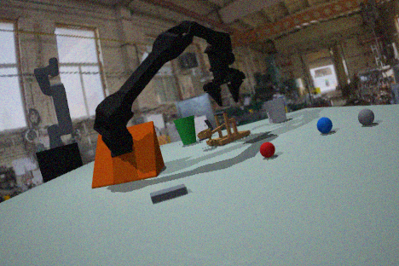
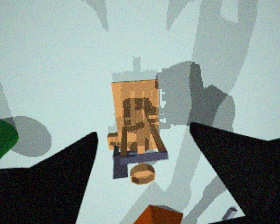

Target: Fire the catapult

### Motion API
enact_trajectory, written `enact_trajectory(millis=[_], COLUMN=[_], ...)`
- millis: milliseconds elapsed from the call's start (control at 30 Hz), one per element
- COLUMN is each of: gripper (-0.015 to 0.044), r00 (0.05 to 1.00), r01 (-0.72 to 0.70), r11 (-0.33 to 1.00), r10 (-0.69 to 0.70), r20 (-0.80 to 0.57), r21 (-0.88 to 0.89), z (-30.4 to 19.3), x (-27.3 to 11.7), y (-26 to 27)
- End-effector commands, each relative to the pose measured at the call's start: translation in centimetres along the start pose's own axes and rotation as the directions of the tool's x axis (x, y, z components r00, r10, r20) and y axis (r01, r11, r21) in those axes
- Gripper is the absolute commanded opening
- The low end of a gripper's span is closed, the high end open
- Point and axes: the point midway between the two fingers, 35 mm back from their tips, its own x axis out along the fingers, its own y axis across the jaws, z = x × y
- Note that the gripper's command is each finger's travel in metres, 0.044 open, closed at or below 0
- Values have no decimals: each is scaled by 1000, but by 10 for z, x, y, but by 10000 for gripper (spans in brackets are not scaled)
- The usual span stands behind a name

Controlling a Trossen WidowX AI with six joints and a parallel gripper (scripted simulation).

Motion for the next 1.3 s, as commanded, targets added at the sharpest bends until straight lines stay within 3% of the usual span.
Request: enact_trajectory(millis=[0, 100, 267, 1267], gripper=[440, 440, 440, 440], r00=[1000, 1000, 1000, 1000], r01=[1, 2, 4, 6], r11=[1000, 1000, 1000, 1000], r10=[-2, -2, -4, -6], r20=[-11, -11, -12, -12], r21=[-1, -1, -1, 0], z=[-4, -5, -5, -5], x=[-3, 1, 41, 82], y=[0, 0, -1, -1])
